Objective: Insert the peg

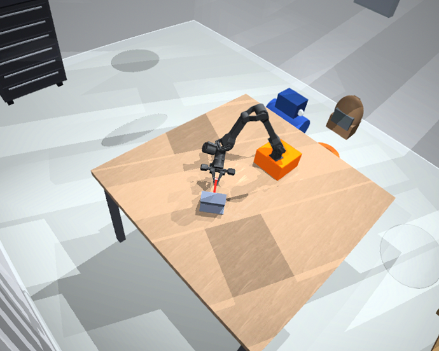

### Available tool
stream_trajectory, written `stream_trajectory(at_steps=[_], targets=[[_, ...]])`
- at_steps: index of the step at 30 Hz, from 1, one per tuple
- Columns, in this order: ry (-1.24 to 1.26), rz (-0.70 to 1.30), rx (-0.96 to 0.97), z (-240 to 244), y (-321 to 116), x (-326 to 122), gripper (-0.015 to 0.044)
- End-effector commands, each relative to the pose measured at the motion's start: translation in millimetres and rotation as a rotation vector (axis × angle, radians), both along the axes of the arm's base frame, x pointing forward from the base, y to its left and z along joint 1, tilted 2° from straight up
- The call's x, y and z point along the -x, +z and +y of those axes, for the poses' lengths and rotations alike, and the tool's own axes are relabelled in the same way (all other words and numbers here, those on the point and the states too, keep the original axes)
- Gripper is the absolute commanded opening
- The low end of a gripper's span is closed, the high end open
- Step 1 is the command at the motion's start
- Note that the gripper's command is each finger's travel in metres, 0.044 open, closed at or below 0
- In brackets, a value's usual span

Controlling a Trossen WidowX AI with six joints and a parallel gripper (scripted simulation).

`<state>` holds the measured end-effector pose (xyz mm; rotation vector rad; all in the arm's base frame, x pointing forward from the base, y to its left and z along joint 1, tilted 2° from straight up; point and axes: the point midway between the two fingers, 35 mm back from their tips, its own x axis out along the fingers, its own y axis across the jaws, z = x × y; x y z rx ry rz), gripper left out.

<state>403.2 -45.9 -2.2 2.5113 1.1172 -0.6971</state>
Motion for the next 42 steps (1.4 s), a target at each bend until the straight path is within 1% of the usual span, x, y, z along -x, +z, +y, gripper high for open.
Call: stream_trajectory(at_steps=[1,42], targets=[[-0.002,0.013,-0.006,1.7,-3.8,1.5,0.0],[-0.002,0.012,-0.007,5.8,-8.9,-8.3,0.0]])
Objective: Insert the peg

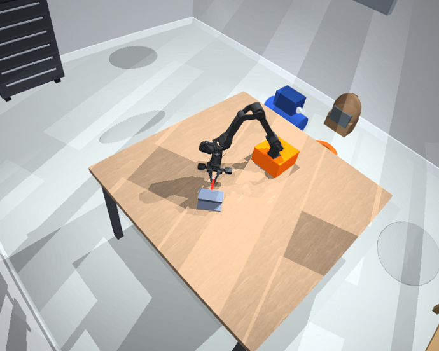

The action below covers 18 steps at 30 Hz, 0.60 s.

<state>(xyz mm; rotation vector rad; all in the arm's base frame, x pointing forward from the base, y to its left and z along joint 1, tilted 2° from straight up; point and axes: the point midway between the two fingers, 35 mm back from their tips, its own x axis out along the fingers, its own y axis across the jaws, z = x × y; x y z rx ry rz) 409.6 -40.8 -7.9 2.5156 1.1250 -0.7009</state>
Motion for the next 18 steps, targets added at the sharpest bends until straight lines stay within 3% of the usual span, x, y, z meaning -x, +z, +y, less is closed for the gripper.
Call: stream_trajectory(at_steps=[1,18], targets=[[-0.004,0.006,0.0,1.1,-3.3,-2.3,0.0],[-0.004,0.006,0.0,8.0,-7.3,-7.8,0.0]])
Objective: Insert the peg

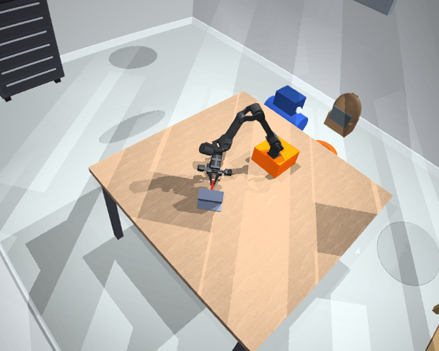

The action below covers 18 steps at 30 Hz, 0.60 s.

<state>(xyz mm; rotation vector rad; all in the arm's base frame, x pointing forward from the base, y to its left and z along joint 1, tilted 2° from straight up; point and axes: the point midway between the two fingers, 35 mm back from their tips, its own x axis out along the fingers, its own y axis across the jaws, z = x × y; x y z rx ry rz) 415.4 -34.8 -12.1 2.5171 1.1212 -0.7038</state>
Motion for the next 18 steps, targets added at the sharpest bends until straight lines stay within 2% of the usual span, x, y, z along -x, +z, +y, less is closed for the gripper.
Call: stream_trajectory(at_steps=[1,18], targets=[[-0.001,0.005,-0.001,2.4,-3.4,-2.4,0.0],[-0.001,0.004,-0.002,7.7,-8.1,-7.1,0.0]])
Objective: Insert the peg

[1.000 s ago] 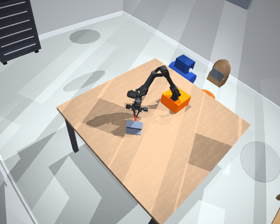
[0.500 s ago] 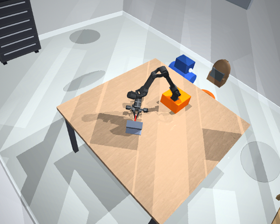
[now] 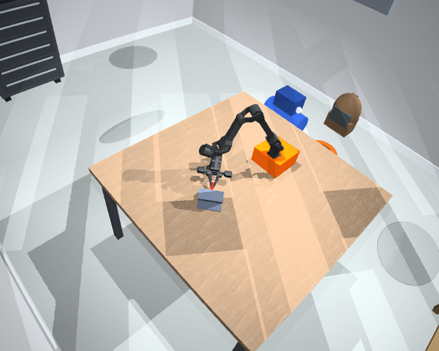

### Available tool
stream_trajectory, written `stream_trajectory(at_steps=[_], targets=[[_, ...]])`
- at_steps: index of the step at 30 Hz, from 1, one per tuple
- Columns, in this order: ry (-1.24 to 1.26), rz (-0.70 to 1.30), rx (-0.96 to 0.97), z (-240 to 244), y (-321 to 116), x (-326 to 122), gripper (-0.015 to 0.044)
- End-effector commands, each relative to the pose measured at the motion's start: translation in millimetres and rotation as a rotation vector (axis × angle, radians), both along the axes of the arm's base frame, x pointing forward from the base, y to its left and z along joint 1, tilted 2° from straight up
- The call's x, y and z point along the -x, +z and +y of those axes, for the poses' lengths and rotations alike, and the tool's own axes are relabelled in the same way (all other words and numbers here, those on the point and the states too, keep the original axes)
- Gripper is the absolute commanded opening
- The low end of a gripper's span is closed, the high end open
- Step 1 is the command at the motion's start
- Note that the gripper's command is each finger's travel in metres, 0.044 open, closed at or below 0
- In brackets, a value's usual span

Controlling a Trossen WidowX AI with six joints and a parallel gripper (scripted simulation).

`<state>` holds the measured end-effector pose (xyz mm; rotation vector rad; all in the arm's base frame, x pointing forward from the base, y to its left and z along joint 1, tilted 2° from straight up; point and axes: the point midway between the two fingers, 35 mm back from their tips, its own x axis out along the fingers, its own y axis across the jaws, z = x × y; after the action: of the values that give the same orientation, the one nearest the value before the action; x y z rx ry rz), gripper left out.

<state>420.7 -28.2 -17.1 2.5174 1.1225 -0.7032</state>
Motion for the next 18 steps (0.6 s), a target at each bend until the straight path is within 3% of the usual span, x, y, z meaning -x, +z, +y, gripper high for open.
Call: stream_trajectory(at_steps=[1,13,18], targets=[[-0.001,0.004,-0.001,1.1,-3.5,-1.9,0.0],[0.002,-0.001,-0.001,1.2,-1.2,-0.9,0.0],[0.002,-0.001,-0.001,1.2,-1.2,-0.9,0.0131]])
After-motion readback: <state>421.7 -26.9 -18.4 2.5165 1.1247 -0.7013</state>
